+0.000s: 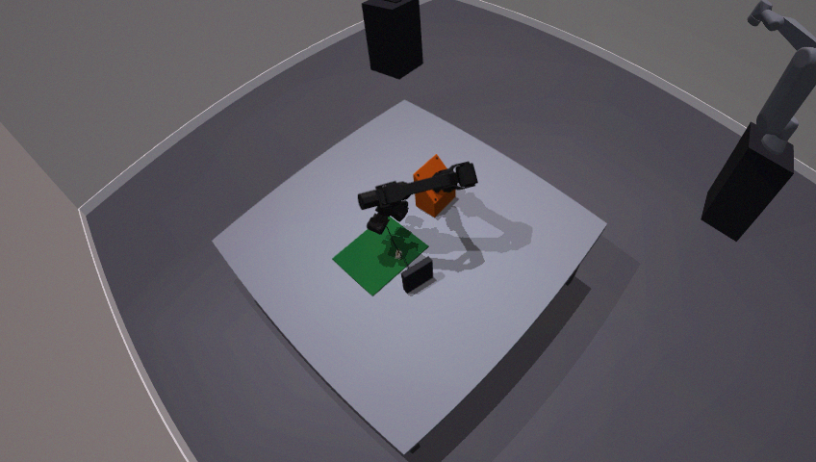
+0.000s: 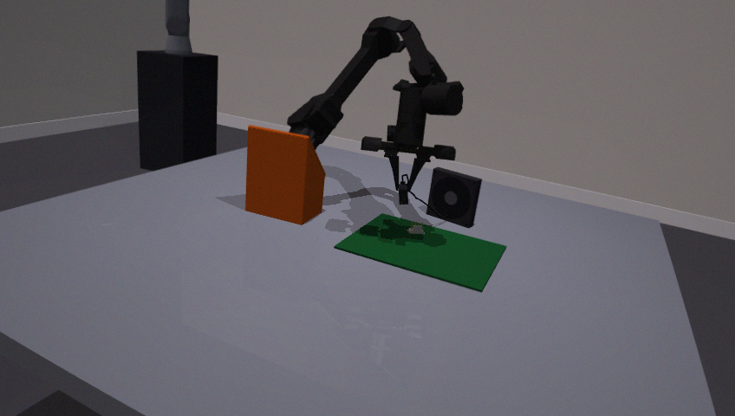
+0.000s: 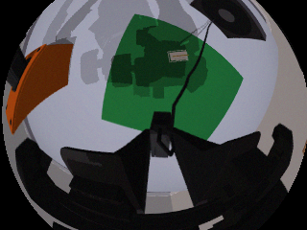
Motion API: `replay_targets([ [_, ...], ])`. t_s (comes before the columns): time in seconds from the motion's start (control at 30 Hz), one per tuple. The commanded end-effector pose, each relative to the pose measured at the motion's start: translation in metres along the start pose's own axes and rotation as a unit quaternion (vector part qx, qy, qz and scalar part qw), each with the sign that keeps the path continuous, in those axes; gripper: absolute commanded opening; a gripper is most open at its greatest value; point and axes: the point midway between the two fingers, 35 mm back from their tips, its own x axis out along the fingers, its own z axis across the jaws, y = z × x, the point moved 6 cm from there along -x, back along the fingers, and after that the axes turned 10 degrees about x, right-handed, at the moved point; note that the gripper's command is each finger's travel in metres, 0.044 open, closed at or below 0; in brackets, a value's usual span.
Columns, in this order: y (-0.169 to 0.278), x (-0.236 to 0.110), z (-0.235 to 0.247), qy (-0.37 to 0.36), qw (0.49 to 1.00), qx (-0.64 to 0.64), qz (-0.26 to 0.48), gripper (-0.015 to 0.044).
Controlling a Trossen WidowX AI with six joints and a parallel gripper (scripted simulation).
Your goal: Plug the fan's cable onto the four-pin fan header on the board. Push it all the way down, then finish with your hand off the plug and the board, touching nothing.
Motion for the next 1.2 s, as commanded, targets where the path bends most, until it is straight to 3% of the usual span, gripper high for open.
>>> replay_targets([
  [0.0, 0.000, -0.005, -0.001, 0.000, 1.000, 0.005, 0.004, 0.0000],
  [0.57, 0.007, -0.004, -0.002, -0.014, 0.957, 0.289, -0.017, 0.0000],
  [1.17, 0.014, -0.004, -0.004, -0.039, 0.823, 0.566, -0.030, 0.0000],
])
